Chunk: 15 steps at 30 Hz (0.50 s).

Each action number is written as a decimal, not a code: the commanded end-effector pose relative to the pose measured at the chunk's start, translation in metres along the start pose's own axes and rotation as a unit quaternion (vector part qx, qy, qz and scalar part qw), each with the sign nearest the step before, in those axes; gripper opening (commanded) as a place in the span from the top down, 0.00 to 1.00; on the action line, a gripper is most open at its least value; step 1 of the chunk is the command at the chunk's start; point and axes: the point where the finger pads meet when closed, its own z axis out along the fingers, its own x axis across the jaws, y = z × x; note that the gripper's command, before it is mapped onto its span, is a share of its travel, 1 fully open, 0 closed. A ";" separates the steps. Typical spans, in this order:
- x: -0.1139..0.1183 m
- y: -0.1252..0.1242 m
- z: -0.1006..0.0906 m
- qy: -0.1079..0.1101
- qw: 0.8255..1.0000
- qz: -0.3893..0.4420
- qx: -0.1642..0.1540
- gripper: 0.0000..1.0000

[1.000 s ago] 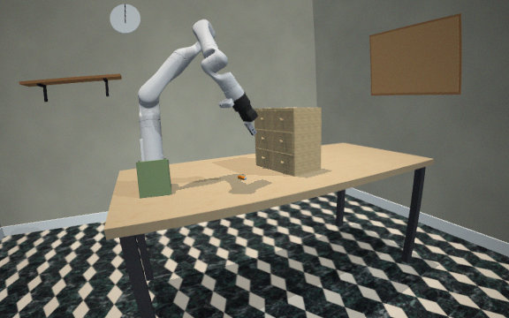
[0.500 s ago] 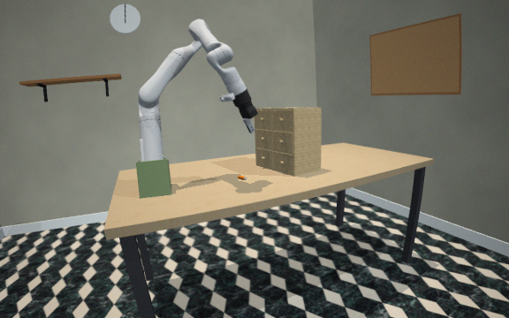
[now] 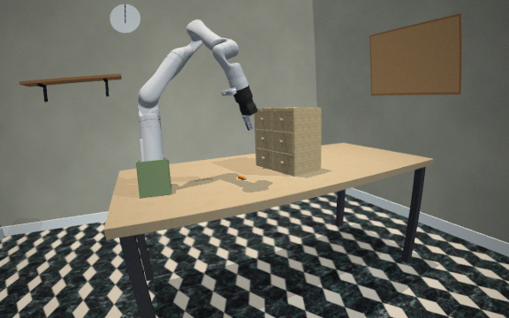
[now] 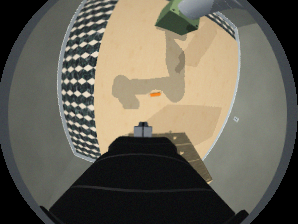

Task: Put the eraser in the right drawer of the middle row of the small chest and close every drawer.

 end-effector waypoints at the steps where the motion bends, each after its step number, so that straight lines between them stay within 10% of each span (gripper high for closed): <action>1: 0.001 0.005 -0.002 0.000 1.000 -0.007 0.007 1.00; 15: 0.001 0.002 -0.014 0.000 0.998 -0.007 0.060 1.00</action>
